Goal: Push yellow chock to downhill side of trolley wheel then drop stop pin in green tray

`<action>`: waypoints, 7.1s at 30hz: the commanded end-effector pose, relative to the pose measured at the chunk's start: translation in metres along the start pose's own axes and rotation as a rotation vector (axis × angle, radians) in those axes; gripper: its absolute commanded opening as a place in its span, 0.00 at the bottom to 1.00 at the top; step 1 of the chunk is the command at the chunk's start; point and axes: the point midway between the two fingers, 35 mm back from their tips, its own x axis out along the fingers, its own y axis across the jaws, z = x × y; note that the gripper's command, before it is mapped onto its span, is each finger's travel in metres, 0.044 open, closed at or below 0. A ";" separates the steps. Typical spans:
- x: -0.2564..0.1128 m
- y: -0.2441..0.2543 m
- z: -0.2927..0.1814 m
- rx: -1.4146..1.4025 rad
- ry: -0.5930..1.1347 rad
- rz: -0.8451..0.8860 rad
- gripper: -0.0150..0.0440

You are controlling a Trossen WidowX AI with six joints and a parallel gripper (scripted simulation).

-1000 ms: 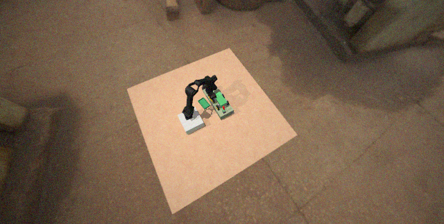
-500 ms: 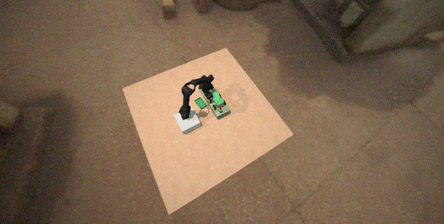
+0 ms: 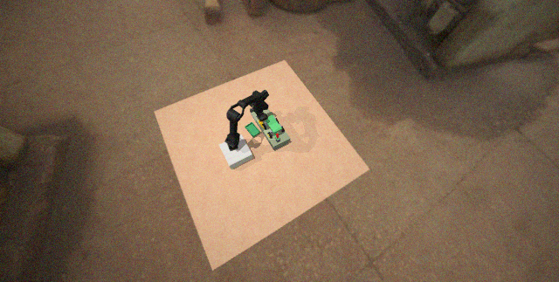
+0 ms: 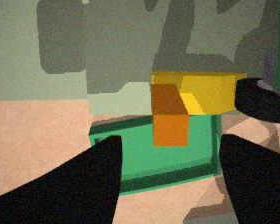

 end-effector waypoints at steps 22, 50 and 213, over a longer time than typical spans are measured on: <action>-0.030 -0.046 0.046 -0.445 -0.146 -0.050 0.58; -0.041 -0.187 0.042 -1.469 0.119 -0.174 0.58; -0.021 -0.232 0.037 -1.560 0.154 -0.170 0.25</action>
